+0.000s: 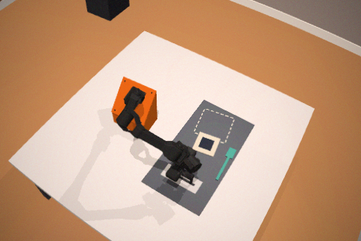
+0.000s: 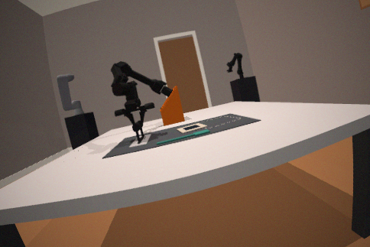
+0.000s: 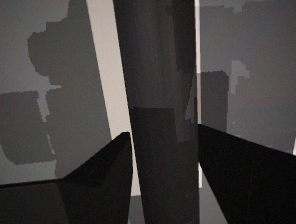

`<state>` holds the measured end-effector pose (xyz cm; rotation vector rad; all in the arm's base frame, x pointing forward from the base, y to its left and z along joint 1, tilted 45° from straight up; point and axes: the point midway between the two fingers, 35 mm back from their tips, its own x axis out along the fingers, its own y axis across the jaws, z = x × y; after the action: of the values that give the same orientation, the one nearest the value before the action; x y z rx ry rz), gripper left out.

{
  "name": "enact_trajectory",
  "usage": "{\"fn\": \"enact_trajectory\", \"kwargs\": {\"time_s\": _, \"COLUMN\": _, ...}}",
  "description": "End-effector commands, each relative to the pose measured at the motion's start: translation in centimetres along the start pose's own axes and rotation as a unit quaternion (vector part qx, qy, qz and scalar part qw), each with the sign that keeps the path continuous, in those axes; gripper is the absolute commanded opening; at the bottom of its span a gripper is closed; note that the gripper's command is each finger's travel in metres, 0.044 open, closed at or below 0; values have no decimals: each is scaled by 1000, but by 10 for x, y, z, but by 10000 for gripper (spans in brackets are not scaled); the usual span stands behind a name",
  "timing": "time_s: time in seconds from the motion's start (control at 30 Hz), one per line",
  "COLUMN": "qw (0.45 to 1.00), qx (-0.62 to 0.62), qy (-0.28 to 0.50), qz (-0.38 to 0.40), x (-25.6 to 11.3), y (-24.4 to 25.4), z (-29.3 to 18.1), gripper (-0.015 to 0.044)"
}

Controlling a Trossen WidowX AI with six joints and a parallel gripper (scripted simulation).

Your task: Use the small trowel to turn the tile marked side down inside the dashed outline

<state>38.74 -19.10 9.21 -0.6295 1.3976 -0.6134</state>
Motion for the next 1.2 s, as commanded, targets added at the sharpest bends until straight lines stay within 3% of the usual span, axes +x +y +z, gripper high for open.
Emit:
{"fn": "enact_trajectory", "kwargs": {"time_s": 0.0, "qw": 1000, "qx": -4, "qy": -2, "qz": 4, "x": 0, "y": 3, "z": 1, "gripper": 131}}
{"fn": "enact_trajectory", "kwargs": {"time_s": 0.57, "qw": 1000, "qx": -14, "qy": -2, "qz": 4, "x": 0, "y": 3, "z": 1, "gripper": 130}}
{"fn": "enact_trajectory", "kwargs": {"time_s": 1.17, "qw": 961, "qx": -278, "qy": -3, "qz": 4, "x": 0, "y": 3, "z": 1, "gripper": 130}}
